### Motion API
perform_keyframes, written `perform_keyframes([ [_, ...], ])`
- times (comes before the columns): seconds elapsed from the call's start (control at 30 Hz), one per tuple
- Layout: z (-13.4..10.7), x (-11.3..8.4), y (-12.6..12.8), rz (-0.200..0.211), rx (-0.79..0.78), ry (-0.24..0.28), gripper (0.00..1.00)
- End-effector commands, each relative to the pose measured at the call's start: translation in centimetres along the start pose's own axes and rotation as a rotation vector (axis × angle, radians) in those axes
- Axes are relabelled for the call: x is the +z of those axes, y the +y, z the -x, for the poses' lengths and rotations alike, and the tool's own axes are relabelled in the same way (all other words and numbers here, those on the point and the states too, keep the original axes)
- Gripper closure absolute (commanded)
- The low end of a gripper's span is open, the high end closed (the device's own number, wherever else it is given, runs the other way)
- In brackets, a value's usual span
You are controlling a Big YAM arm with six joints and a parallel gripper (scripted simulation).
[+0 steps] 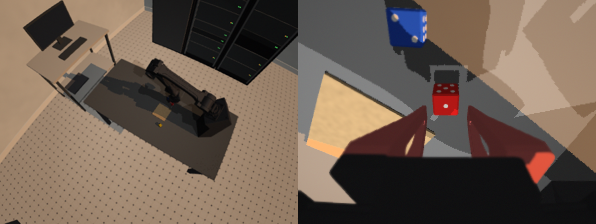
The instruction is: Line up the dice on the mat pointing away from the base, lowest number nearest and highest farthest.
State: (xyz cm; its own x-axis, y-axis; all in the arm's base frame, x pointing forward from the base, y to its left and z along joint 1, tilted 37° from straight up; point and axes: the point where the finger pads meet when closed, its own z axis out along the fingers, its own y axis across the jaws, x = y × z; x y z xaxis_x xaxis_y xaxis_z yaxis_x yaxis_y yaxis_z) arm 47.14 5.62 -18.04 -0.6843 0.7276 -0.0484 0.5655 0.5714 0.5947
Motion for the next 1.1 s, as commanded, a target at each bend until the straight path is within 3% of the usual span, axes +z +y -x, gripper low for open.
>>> perform_keyframes([
  [0.0,-0.26,0.39,0.41,0.004,-0.004,-0.001,0.61],
  [1.07,-0.51,0.31,0.15,-0.001,-0.002,0.003,0.61],
])
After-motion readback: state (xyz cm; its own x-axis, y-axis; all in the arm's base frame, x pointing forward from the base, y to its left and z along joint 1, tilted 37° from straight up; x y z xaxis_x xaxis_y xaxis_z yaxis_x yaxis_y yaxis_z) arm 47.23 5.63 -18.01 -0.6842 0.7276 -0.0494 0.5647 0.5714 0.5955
